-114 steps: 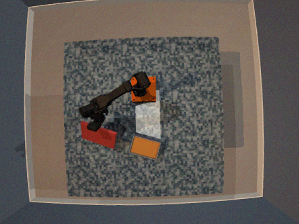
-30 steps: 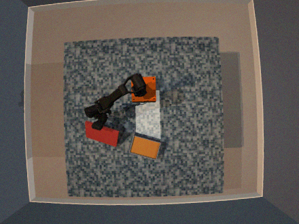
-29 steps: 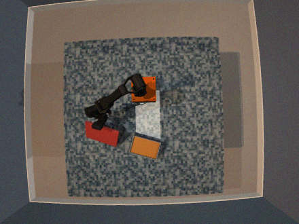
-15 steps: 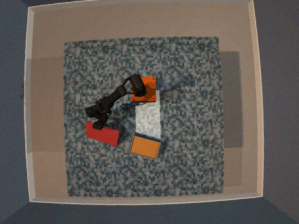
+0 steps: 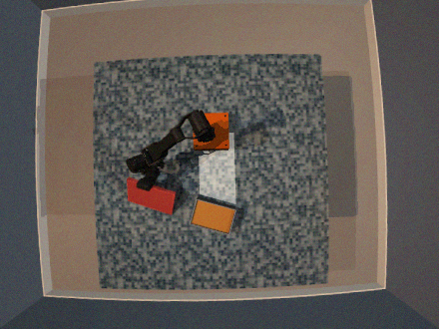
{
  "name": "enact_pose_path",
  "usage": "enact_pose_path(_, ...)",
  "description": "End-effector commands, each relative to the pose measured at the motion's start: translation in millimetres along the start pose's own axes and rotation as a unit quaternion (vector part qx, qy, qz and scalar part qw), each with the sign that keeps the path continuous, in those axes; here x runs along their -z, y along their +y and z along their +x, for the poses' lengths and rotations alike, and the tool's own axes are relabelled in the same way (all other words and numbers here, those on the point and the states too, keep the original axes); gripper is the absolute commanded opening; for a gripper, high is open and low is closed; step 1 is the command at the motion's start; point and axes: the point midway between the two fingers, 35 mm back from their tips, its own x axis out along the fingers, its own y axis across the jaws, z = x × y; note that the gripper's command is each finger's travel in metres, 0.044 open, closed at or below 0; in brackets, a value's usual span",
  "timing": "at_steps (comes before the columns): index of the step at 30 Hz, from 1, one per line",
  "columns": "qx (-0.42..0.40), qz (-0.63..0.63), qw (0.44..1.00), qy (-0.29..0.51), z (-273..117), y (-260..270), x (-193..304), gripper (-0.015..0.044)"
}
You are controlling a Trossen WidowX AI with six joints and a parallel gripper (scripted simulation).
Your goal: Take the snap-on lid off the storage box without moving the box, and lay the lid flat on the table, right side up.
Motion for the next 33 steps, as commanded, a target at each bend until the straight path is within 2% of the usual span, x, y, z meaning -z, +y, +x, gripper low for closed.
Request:
enact_pose_path(1,0.001,0.003,1.000,0.001,3,-4,1,0.0000)
enact_pose_path(33,0.001,0.003,1.000,0.002,19,-24,1,0.0000)
